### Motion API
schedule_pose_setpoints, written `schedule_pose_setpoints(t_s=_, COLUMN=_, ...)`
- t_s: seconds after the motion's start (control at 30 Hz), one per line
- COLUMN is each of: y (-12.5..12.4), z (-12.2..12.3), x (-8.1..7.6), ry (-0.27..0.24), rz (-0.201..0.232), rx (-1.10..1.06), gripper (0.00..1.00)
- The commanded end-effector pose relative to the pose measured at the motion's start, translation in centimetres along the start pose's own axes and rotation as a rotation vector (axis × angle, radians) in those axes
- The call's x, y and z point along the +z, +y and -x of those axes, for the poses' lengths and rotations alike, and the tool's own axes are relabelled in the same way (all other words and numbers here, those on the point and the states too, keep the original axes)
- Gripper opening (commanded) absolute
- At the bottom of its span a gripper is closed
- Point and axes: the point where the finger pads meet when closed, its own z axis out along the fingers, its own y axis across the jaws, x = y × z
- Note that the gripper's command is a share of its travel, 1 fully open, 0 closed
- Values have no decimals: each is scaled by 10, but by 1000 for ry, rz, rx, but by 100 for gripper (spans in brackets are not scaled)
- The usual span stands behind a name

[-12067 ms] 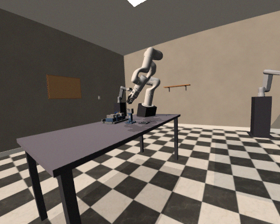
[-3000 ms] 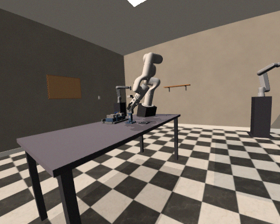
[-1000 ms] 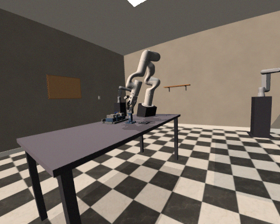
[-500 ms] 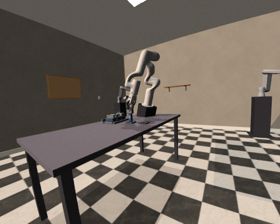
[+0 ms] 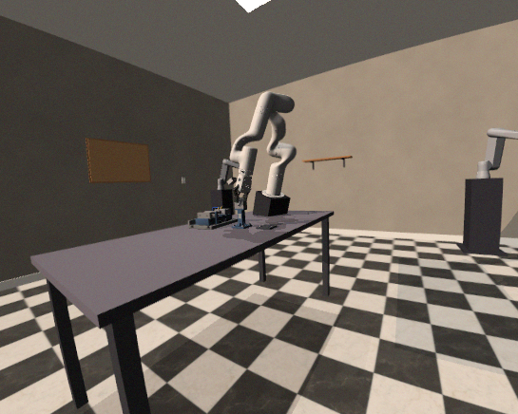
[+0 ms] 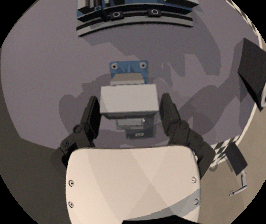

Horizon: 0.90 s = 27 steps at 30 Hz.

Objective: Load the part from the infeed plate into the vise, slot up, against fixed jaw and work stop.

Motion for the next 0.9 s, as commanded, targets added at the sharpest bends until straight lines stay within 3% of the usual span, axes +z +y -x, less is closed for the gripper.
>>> schedule_pose_setpoints(t_s=0.0, y=0, z=0, x=-1, ry=-27, rz=3, rx=0, gripper=89)
schedule_pose_setpoints(t_s=0.87, y=-1, z=-2, x=0, ry=-151, rz=2, rx=0, gripper=89)
